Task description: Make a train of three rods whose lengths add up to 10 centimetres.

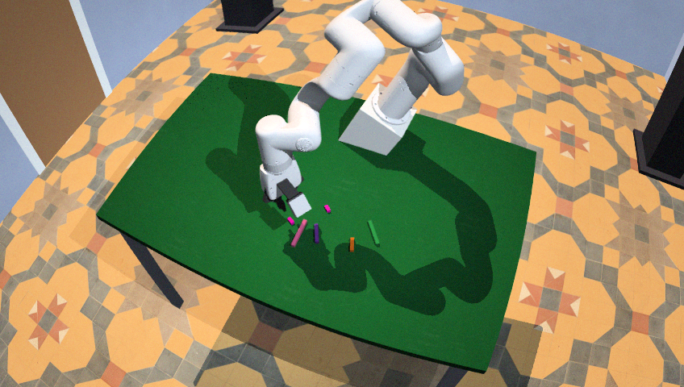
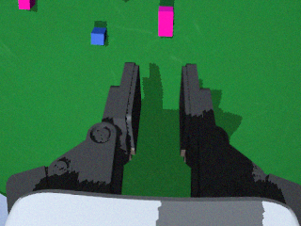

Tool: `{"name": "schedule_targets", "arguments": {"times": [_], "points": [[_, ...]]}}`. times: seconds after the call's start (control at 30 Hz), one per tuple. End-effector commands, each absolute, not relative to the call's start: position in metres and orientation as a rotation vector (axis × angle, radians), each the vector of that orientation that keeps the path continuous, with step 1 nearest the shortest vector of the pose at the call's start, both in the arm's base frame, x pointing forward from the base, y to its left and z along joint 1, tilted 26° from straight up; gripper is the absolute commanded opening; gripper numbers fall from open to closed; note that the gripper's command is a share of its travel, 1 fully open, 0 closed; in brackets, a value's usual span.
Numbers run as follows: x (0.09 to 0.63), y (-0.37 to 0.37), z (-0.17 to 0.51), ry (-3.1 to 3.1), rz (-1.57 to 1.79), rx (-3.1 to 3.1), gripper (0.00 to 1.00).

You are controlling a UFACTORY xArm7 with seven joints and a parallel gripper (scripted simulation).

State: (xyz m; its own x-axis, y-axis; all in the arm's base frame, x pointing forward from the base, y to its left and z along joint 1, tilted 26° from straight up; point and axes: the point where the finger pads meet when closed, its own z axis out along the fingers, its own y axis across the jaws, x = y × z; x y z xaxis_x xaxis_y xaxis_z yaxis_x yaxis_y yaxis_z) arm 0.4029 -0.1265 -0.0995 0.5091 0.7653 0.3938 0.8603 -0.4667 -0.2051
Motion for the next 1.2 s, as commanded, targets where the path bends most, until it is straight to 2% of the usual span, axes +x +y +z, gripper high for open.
{"name": "schedule_targets", "arguments": {"times": [0.0,1.17], "points": [[0.404,-0.128,-0.099,-1.347,-0.351,-2.384,0.24],[0.405,-0.115,-0.125,-1.347,-0.351,-2.384,0.24]]}}
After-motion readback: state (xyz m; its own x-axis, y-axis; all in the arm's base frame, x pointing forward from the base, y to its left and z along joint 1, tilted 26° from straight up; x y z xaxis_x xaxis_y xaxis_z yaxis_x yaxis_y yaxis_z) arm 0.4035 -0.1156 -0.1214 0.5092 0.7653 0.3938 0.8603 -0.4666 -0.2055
